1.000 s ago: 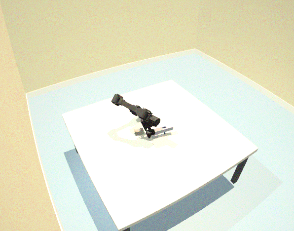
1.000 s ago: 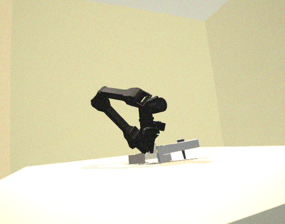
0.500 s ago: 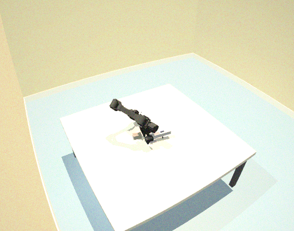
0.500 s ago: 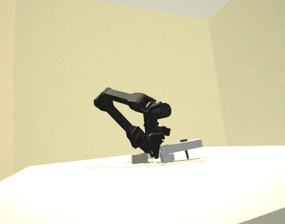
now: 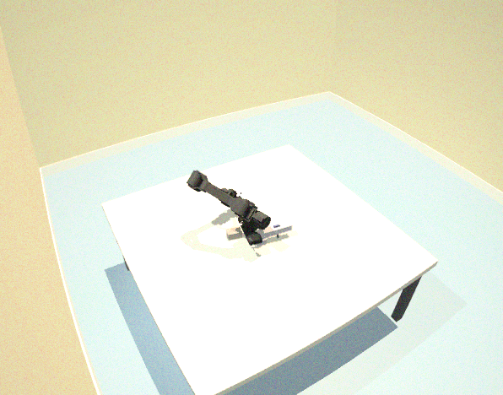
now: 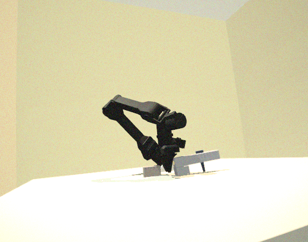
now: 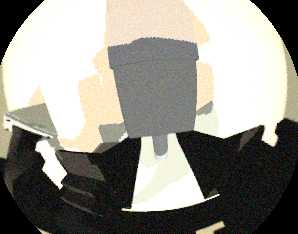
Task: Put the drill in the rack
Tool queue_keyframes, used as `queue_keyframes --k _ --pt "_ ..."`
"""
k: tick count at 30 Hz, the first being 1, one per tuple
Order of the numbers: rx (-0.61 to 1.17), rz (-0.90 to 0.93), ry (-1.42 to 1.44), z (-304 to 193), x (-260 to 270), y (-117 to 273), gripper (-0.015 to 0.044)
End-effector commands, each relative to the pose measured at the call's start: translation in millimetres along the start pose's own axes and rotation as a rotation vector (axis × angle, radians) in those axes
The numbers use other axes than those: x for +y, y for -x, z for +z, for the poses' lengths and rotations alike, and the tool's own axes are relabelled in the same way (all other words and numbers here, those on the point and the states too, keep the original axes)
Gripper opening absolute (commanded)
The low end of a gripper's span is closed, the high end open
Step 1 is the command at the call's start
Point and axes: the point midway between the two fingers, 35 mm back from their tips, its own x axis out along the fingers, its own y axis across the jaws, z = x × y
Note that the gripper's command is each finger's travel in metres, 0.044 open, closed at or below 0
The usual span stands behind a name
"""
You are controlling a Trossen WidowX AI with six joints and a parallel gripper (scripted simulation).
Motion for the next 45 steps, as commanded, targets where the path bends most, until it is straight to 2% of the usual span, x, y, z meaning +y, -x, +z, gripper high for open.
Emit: queue_keyframes --k 1,4,11,43,45 --pt "0.000 0.000 -0.001 -0.2 0.0 0.2 0.0125" --pt "0.000 0.000 -0.001 -0.2 0.0 0.2 0.0046" --pt "0.000 0.000 -0.001 -0.2 0.0 0.2 0.0000" --pt "0.007 0.003 0.007 -44.4 0.6 -3.0 0.0000" --pt "0.005 0.004 0.004 -40.1 0.5 -3.0 0.0052"
